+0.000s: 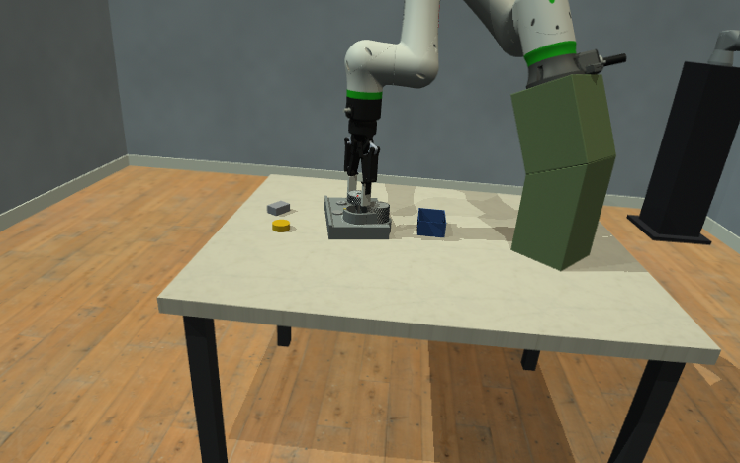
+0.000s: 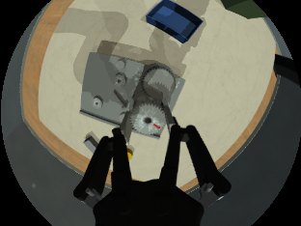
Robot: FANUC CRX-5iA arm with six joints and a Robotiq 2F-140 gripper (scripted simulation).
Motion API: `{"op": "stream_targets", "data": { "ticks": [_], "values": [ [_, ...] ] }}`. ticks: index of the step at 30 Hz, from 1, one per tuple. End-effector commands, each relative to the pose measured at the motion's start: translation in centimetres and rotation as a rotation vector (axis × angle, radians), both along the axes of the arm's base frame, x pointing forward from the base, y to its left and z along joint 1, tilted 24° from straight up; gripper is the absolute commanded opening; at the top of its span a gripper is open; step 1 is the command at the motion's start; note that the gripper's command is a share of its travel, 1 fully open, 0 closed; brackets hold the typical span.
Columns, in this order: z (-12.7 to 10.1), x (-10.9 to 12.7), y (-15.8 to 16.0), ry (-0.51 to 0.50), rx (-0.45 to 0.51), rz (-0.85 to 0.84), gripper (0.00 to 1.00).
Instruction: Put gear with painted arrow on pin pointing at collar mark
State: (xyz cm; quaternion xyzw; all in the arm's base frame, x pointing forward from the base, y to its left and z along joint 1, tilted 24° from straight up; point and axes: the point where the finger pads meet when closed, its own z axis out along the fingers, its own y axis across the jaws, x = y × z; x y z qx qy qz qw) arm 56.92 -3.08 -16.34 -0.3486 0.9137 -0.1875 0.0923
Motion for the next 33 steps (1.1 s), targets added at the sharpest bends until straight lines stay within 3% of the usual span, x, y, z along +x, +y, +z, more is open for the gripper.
{"op": "stream_targets", "data": {
  "ticks": [1,33],
  "values": [
    [-0.01,0.02,0.01,0.000,0.000,0.000,0.00],
    [-0.45,0.16,-0.12,0.000,0.000,0.000,0.00]
  ]
}}
